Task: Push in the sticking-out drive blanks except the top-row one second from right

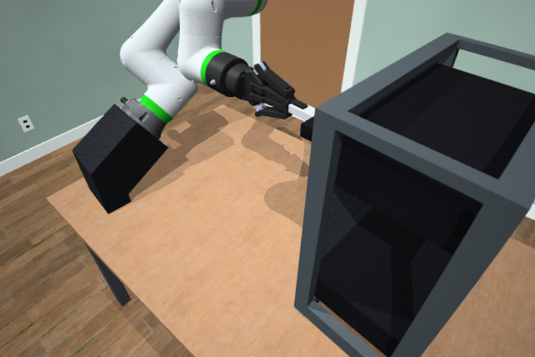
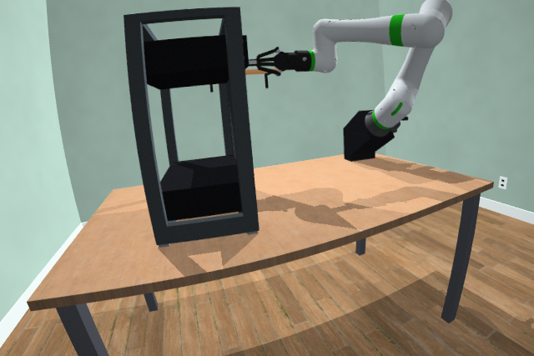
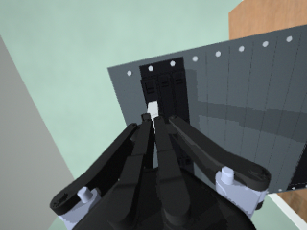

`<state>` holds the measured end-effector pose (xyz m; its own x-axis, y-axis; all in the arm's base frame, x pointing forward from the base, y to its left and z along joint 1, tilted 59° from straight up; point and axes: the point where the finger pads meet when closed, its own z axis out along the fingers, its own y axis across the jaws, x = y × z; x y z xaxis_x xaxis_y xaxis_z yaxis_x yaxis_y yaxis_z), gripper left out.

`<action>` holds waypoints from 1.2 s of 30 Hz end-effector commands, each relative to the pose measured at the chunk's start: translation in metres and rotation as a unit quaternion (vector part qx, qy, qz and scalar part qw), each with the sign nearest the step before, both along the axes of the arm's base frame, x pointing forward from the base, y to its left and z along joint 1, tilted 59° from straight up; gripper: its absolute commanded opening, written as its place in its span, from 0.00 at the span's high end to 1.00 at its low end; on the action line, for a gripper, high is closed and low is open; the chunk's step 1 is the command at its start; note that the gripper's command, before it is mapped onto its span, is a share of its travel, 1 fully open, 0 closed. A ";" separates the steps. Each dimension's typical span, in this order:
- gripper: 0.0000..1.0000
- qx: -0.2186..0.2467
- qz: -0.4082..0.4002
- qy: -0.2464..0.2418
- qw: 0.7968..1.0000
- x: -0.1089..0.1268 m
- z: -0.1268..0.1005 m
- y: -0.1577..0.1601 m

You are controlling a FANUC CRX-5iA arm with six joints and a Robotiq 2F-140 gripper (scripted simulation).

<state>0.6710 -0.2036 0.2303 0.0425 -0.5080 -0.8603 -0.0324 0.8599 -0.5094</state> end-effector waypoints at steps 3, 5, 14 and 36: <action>1.00 0.000 0.000 0.000 1.000 0.001 0.000 0.000; 1.00 0.000 0.000 0.000 1.000 0.001 0.000 0.000; 1.00 0.000 0.000 0.000 1.000 0.011 0.000 0.000; 1.00 0.000 0.000 0.000 1.000 0.021 0.000 0.001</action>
